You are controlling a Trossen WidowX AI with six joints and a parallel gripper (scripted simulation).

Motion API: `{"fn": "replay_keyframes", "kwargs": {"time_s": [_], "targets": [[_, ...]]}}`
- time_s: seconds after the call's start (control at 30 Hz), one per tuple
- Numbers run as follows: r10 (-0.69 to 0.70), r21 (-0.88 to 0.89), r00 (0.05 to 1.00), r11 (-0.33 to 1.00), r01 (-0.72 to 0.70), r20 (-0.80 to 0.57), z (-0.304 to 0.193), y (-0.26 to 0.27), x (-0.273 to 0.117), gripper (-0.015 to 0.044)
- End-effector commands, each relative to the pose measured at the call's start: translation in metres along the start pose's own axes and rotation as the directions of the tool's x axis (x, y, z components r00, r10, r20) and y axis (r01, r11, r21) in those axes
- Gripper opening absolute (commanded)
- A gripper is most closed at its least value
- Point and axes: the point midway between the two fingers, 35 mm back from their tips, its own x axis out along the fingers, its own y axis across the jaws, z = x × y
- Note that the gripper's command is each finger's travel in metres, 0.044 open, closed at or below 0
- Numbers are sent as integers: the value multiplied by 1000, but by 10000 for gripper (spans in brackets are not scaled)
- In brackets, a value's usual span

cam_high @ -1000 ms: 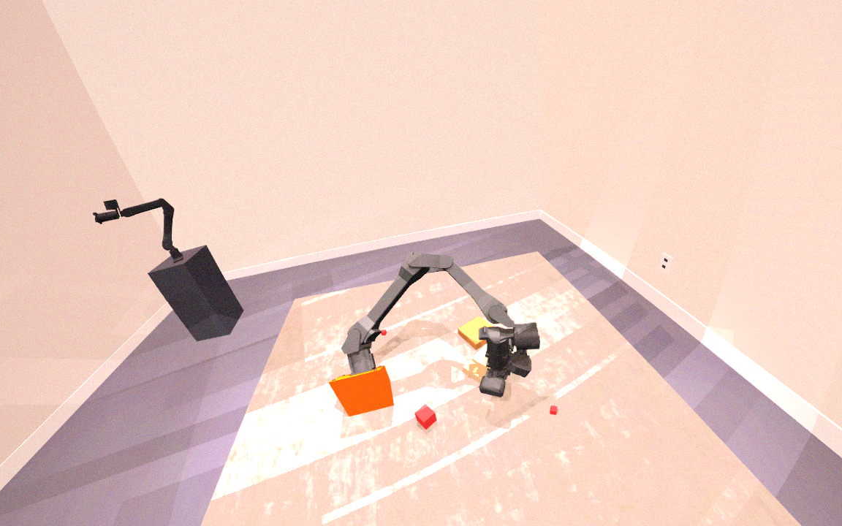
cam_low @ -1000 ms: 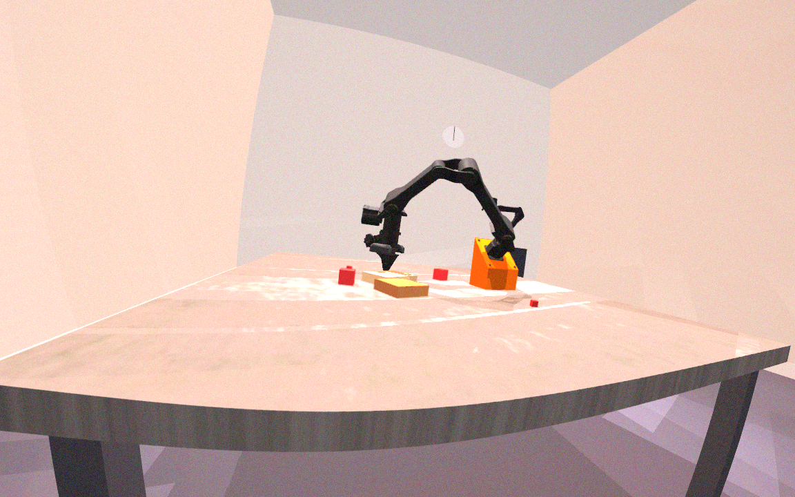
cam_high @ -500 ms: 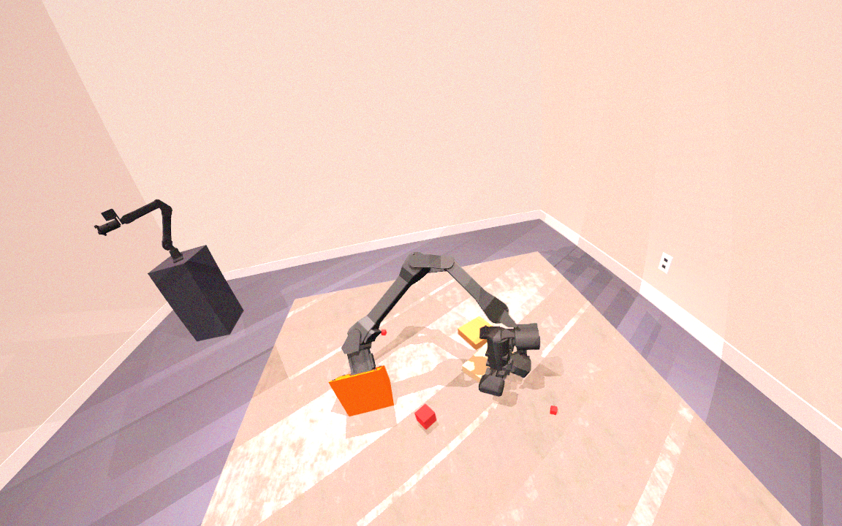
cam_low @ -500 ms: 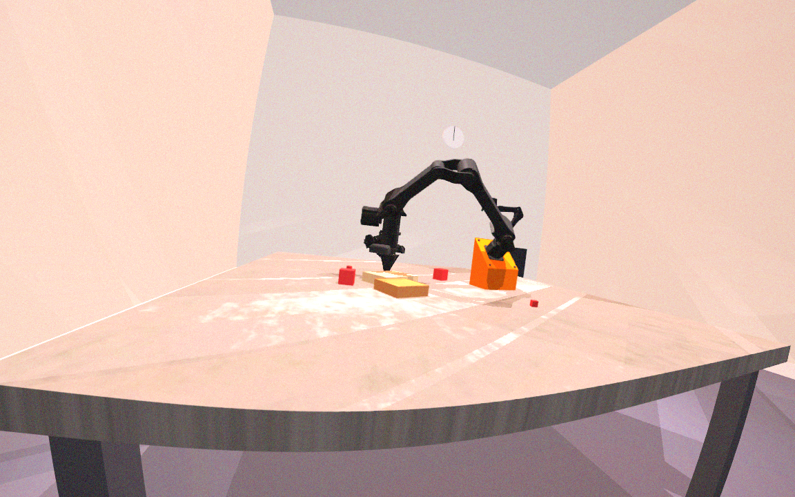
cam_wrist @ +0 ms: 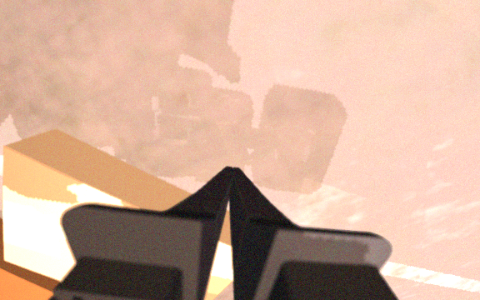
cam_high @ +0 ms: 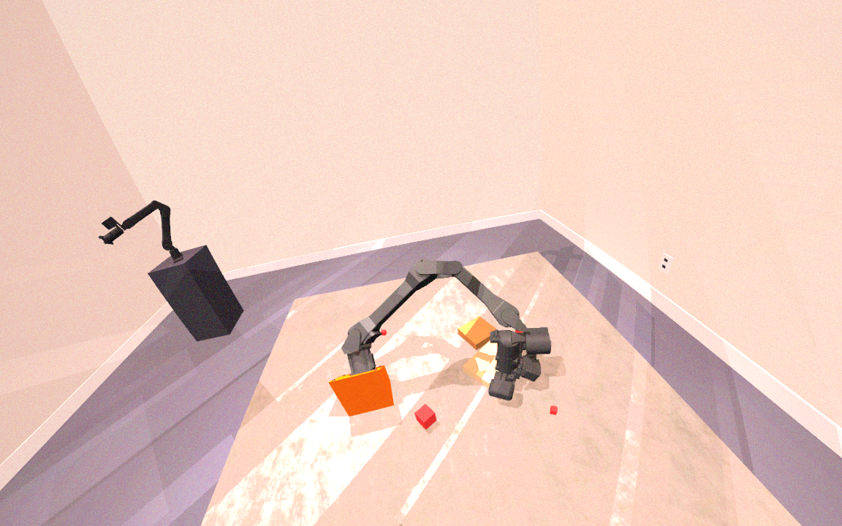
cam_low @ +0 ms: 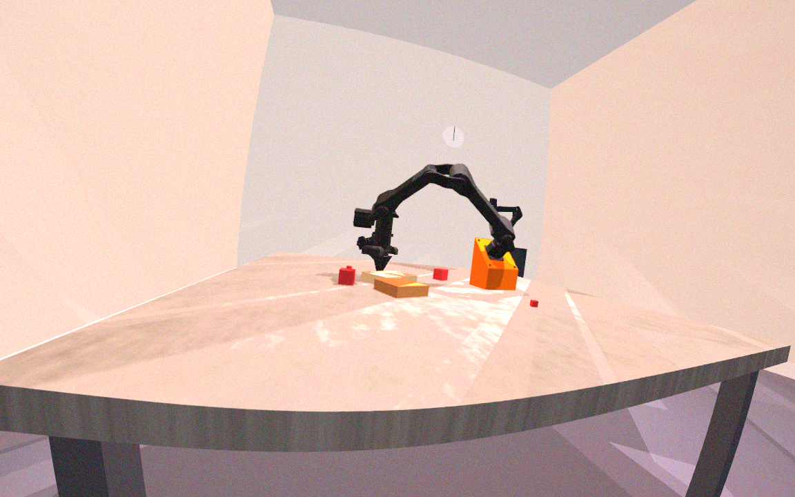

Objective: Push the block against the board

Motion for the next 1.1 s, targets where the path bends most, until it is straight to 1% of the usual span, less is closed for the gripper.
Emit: {"fn": "replay_keyframes", "kwargs": {"time_s": [0.0,0.27,0.33,0.4,0.43,0.63,0.83,1.07], "targets": [[-2,-7,1000,1000,2,1,7,-1,0,0],[-2,-8,1000,1000,2,2,19,-1,0,0],[0,-3,1000,1000,0,2,15,0,-12,0],[-3,-6,1000,1000,3,4,15,0,-43,0],[-4,-7,1000,1000,4,3,15,0,-52,0],[-4,-13,1000,1000,4,3,14,0,-55,0],[-4,-193,1000,981,5,2,-6,0,-57,0],[-4,-420,1000,907,4,1,-35,0,-59,0]]}}
